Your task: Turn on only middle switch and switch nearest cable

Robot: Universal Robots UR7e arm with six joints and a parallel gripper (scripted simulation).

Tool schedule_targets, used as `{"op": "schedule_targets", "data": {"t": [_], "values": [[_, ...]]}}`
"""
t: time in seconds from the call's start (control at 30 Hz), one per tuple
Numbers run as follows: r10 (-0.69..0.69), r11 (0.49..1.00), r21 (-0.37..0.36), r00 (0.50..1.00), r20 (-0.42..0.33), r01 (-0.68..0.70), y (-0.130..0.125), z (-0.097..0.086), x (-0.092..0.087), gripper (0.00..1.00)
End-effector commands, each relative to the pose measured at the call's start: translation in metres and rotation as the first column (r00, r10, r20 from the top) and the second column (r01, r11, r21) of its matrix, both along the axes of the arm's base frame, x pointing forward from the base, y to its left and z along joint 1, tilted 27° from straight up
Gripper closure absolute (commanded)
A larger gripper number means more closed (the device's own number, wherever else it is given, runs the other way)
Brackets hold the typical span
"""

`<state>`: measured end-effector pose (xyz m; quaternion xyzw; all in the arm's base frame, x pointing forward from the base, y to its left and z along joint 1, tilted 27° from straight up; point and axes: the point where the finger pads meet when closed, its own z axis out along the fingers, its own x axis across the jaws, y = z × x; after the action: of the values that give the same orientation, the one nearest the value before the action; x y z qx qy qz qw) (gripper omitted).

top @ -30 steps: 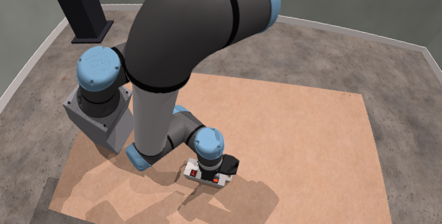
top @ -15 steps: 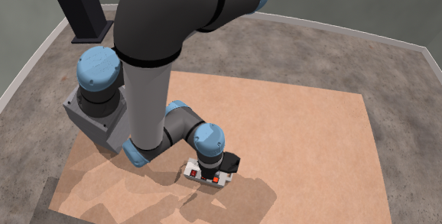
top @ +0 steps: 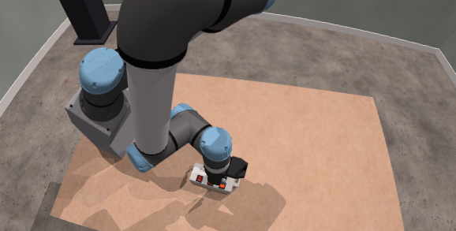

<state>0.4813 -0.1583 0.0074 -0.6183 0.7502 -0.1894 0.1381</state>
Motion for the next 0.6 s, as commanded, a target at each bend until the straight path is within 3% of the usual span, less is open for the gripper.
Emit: {"op": "schedule_targets", "data": {"t": [0.0, 0.57], "values": [[0.000, 1.000, -0.001, 1.000, 0.001, 0.000, 0.000, 0.001, 0.000, 0.00], [0.000, 1.000, -0.001, 1.000, 0.001, 0.000, 0.002, 0.018, -0.009, 0.00]]}}
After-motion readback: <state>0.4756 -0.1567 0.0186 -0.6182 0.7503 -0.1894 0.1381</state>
